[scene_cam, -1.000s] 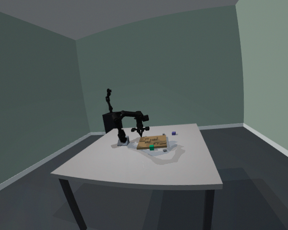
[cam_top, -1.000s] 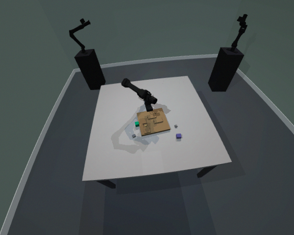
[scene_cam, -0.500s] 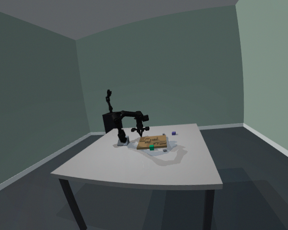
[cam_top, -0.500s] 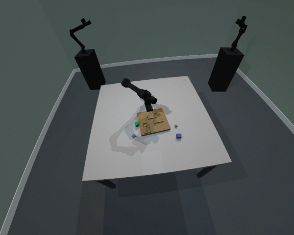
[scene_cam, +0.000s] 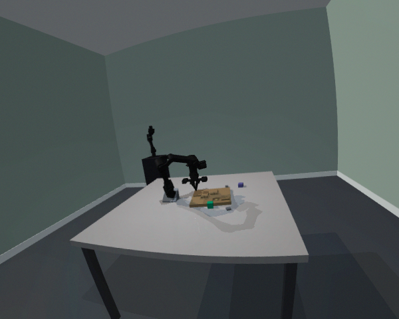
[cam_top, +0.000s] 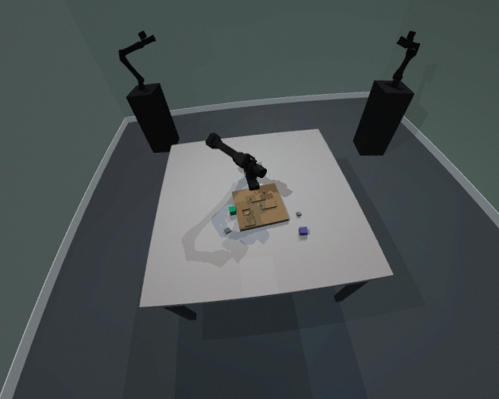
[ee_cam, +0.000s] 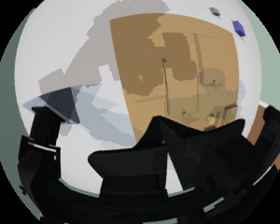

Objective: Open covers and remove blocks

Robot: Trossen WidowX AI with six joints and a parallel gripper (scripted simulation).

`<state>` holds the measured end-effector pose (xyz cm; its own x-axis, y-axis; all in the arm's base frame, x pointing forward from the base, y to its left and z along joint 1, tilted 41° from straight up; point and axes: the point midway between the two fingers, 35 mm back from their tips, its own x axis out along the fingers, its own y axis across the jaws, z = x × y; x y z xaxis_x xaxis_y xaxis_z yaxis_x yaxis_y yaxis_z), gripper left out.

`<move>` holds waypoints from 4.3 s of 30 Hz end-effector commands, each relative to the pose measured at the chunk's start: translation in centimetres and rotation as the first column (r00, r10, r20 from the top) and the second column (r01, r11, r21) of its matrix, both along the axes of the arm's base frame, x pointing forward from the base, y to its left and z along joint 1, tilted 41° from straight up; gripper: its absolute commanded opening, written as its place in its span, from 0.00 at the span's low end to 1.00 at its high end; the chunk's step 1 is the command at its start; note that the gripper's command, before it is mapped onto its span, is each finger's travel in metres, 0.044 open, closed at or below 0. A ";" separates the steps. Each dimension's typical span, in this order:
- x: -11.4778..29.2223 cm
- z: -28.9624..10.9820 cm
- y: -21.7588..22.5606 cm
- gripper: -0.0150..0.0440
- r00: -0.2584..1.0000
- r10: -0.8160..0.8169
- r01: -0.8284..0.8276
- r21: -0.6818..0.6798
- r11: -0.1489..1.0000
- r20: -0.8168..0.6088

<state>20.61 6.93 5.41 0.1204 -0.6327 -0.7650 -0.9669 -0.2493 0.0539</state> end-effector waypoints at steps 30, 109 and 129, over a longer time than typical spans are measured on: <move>0.2 -2.7 -2.3 0.25 1.000 0.003 -0.003 -0.010 1.000 -0.007; -0.7 -7.6 0.8 0.25 1.000 0.004 -0.004 -0.002 1.000 -0.008; -1.3 -8.9 2.2 0.25 1.000 0.004 -0.004 -0.004 1.000 -0.008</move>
<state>19.42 8.82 -3.02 0.1230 -0.6345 -0.7631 -0.9643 -0.2582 0.0593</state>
